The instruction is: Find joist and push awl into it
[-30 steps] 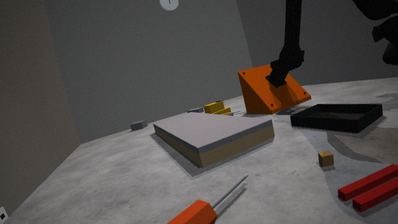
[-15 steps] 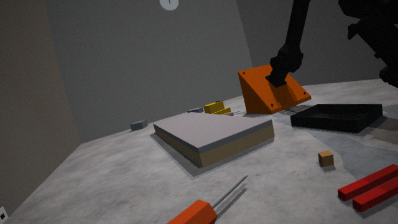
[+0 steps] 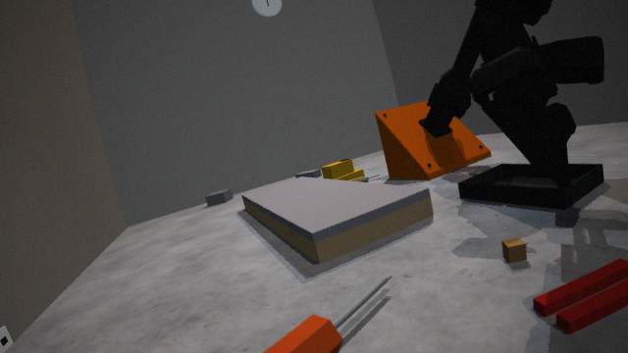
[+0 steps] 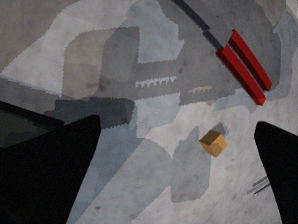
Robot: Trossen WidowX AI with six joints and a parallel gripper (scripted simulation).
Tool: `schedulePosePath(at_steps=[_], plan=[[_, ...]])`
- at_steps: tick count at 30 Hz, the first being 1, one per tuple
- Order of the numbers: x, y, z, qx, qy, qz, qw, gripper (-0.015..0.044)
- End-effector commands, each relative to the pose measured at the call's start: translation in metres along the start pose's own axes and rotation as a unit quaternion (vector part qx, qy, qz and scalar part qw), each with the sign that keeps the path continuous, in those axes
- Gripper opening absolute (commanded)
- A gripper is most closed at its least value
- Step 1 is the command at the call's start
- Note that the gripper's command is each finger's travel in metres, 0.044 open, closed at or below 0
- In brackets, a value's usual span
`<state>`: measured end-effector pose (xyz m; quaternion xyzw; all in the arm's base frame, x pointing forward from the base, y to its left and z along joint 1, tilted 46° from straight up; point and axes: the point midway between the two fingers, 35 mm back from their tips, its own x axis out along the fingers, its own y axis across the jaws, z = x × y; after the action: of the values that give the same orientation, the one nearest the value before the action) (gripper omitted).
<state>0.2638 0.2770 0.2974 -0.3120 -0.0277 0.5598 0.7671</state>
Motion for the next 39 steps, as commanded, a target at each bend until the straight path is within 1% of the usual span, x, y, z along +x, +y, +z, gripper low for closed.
schedulePosePath(at_steps=[1, 5, 10, 14, 20, 25, 30, 34, 39], plan=[[-0.003, -0.021, -0.046, 0.022, 0.054, -0.022, 0.998, 0.0440], [-0.013, -0.046, -0.104, 0.049, 0.116, -0.044, 0.991, 0.0440], [-0.036, -0.068, -0.172, 0.084, 0.183, -0.068, 0.977, 0.0440], [-0.049, -0.071, -0.214, 0.122, 0.218, -0.065, 0.966, 0.0440], [-0.093, -0.059, -0.312, 0.238, 0.286, -0.054, 0.926, 0.0440], [-0.139, -0.030, -0.384, 0.349, 0.319, -0.047, 0.880, 0.0440], [-0.186, 0.013, -0.441, 0.449, 0.326, -0.040, 0.831, 0.0440], [-0.222, 0.060, -0.477, 0.532, 0.311, -0.037, 0.787, 0.0440], [-0.261, 0.133, -0.506, 0.641, 0.254, -0.042, 0.723, 0.0440]])
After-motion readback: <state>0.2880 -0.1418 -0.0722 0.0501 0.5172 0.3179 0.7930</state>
